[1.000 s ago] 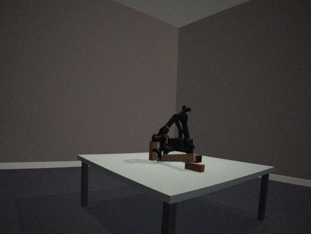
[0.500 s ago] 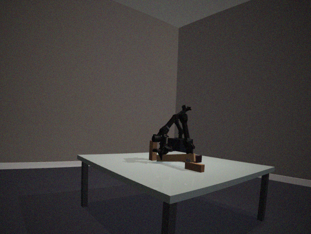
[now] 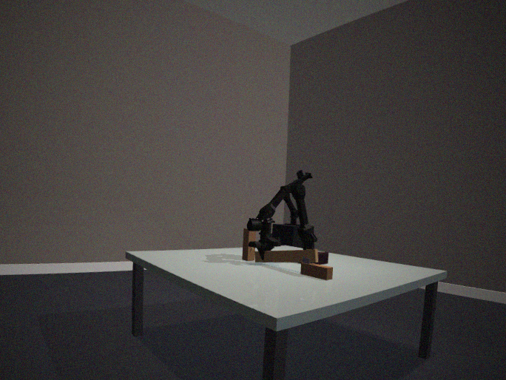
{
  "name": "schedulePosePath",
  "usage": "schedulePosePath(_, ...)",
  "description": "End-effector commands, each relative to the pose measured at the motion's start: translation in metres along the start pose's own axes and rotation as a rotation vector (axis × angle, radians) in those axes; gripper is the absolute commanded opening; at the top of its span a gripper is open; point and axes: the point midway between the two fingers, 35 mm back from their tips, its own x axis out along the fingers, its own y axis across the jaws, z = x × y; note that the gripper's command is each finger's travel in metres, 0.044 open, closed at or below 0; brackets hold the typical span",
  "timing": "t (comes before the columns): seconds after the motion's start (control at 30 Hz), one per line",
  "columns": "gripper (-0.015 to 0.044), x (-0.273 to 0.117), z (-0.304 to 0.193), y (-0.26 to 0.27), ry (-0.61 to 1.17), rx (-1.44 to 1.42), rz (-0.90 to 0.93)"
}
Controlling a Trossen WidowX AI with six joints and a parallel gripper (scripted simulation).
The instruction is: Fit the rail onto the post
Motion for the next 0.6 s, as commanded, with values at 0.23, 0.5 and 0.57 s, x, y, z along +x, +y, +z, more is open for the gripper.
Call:
schedulePosePath(0.23, 0.0, -0.0071, 0.0001, -0.0011, 0.003, -0.002, -0.003)
schedulePosePath(0.5, 0.0, -0.0112, 0.0001, -0.002, 0.003, -0.002, -0.003)
schedulePosePath(0.57, 0.0, -0.0122, 0.0001, -0.0022, 0.003, -0.002, -0.003)
